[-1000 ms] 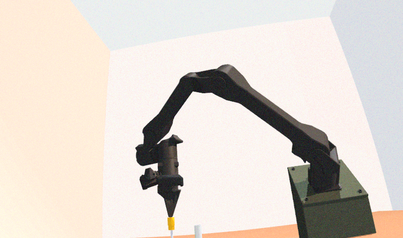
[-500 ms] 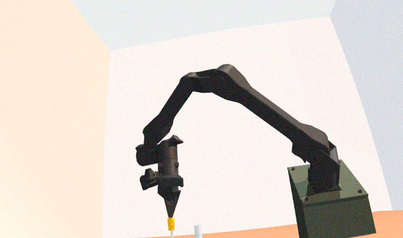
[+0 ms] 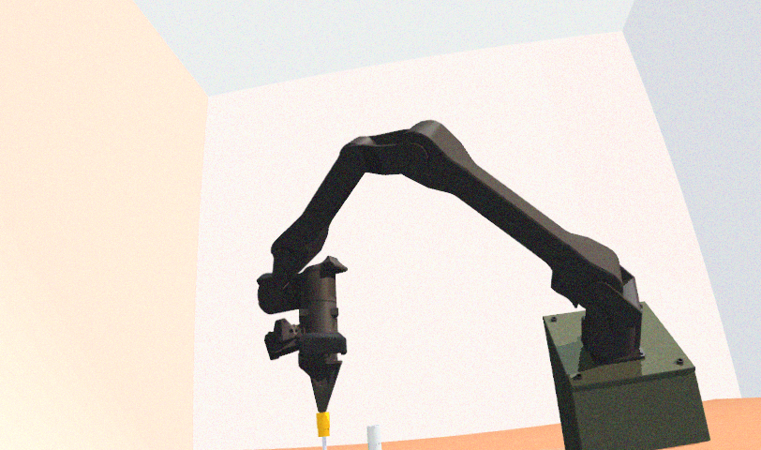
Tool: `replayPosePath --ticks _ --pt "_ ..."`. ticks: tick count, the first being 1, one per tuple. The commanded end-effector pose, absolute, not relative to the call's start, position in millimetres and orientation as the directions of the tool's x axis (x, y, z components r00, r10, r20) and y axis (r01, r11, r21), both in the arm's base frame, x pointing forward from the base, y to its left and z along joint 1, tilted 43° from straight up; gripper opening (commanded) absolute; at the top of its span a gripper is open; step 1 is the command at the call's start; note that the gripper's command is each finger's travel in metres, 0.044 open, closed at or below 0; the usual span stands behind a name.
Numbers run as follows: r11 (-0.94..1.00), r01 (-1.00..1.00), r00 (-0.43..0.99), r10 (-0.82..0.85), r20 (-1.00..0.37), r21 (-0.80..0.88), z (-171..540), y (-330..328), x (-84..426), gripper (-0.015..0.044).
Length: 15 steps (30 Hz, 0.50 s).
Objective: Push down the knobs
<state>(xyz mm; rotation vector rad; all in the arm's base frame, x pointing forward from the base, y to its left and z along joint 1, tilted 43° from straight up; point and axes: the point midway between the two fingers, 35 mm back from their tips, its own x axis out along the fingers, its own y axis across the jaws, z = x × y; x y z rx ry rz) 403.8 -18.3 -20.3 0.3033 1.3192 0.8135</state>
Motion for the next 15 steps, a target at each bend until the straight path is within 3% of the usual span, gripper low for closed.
replayPosePath --ticks 1,15 --pt "0.69 -0.363 0.021 0.678 -0.735 0.626 -27.0 -9.3 405.0 0.0" --pt "0.69 -0.363 0.021 0.678 -0.735 0.627 -31.7 -4.7 405.1 0.0"
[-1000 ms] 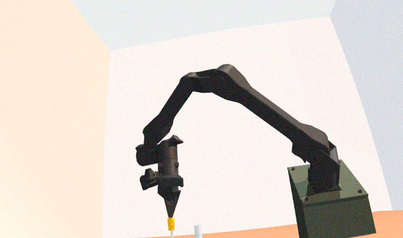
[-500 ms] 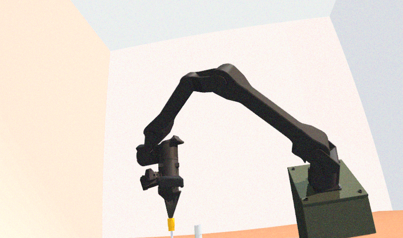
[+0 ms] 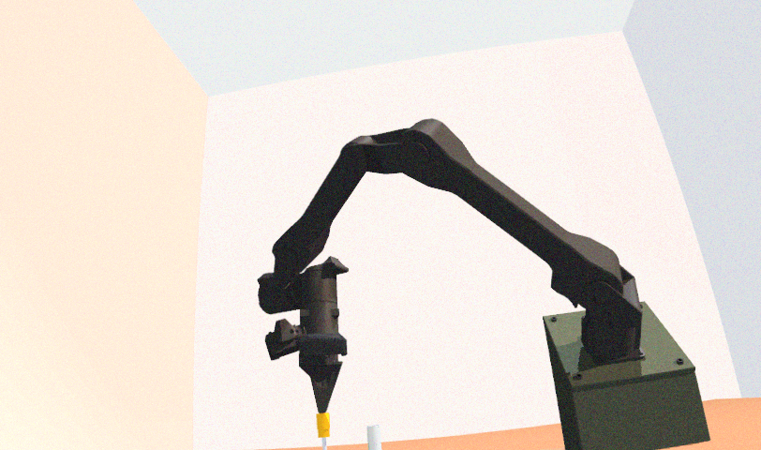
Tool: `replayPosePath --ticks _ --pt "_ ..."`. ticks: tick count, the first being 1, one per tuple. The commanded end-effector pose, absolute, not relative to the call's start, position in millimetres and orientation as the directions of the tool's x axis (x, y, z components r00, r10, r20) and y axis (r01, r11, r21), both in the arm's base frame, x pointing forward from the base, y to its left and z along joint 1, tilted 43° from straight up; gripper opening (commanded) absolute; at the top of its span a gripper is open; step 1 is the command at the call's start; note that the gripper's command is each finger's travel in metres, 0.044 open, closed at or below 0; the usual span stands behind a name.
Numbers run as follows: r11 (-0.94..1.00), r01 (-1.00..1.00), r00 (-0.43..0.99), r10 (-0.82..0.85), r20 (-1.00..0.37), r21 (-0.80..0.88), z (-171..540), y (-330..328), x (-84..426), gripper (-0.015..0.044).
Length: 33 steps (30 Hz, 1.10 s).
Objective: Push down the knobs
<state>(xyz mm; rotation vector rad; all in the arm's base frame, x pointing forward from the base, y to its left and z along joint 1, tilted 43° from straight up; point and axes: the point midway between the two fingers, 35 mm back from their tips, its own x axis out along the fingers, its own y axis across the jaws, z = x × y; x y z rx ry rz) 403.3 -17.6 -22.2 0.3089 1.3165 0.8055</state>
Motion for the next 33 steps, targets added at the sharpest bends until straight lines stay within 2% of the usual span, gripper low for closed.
replayPosePath --ticks 1,33 --pt "0.69 -0.363 0.021 0.678 -0.734 0.627 -32.2 -4.3 405.1 0.0" --pt "0.689 -0.363 0.021 0.679 -0.734 0.627 -44.1 6.9 405.4 0.0"
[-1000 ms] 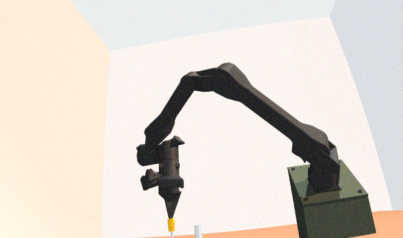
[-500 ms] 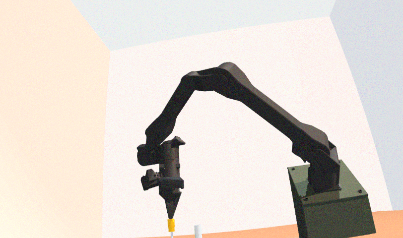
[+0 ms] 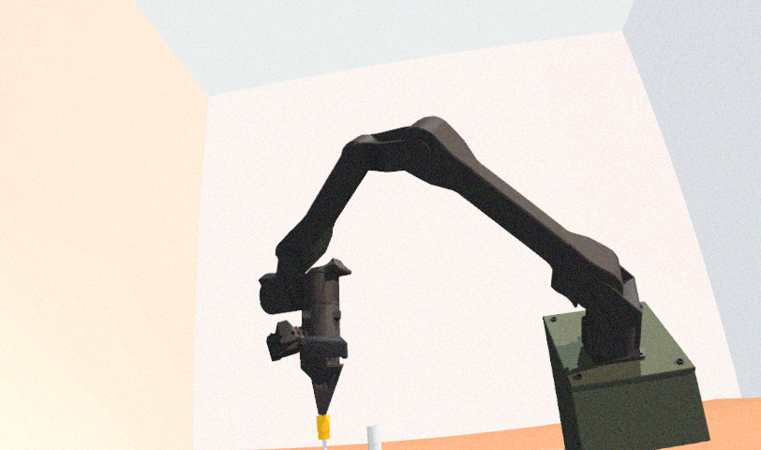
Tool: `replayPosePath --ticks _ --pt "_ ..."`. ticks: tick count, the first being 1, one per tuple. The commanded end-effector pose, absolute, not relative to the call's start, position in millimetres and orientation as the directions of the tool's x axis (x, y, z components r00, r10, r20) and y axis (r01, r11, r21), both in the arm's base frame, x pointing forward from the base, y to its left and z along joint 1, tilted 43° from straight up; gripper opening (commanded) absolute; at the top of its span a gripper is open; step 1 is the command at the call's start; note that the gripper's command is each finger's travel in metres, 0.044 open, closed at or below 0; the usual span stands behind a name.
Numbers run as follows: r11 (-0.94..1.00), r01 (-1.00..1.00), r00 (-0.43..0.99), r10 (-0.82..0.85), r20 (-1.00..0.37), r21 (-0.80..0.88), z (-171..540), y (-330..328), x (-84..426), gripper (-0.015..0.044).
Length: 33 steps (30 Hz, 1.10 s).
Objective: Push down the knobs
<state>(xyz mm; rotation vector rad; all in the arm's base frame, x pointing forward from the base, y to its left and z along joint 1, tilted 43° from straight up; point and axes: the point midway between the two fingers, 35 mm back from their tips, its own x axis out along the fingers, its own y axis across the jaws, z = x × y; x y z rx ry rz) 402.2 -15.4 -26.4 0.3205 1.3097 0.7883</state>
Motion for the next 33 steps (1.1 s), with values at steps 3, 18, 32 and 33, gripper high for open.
replayPosePath --ticks 3,18,32,33 --pt "0.689 -0.363 0.021 0.679 -0.734 0.627 -46.3 9.0 405.5 0.0" --pt "0.689 -0.363 0.021 0.679 -0.734 0.627 -50.8 13.2 405.6 0.0" --pt "0.689 -0.363 0.021 0.679 -0.734 0.628 -53.5 15.8 405.7 0.0" --pt "0.689 -0.363 0.021 0.679 -0.734 0.628 -53.5 15.8 405.7 0.0"
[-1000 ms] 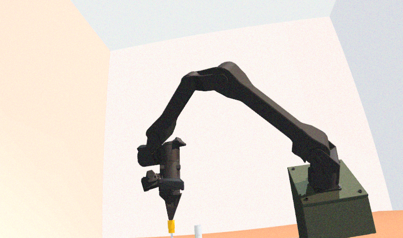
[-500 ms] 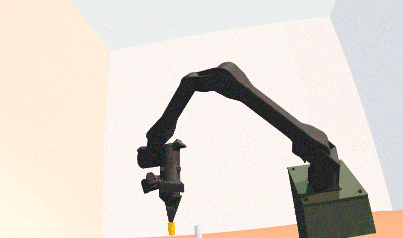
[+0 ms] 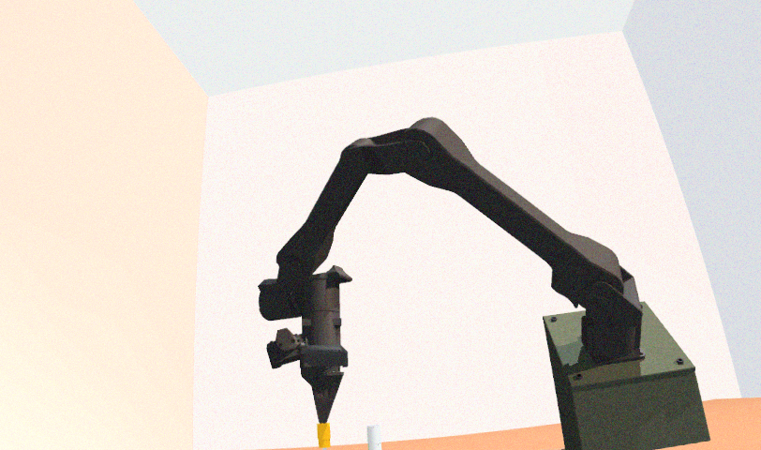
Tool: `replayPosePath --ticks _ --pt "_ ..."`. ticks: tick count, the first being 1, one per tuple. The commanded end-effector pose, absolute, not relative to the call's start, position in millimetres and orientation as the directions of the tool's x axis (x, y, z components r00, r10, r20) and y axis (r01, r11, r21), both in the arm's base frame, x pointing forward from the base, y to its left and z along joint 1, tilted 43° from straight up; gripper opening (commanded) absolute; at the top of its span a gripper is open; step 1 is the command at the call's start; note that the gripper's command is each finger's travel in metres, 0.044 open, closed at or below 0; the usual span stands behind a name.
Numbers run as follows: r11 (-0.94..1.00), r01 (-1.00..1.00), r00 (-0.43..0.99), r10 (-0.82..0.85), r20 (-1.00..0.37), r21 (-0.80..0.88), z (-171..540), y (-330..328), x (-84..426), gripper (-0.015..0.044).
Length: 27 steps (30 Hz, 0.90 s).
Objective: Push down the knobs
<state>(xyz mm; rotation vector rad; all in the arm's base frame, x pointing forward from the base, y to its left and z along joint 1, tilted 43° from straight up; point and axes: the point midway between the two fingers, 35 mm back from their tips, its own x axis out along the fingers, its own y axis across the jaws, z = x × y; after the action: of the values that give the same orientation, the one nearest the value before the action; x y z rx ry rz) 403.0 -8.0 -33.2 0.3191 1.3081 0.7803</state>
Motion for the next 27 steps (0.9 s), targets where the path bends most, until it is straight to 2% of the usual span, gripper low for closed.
replayPosePath --ticks 1,27 --pt "0.689 -0.363 0.021 0.679 -0.734 0.628 -53.5 15.8 405.7 0.0" --pt "0.689 -0.363 0.021 0.679 -0.733 0.628 -56.0 18.1 405.8 0.0"
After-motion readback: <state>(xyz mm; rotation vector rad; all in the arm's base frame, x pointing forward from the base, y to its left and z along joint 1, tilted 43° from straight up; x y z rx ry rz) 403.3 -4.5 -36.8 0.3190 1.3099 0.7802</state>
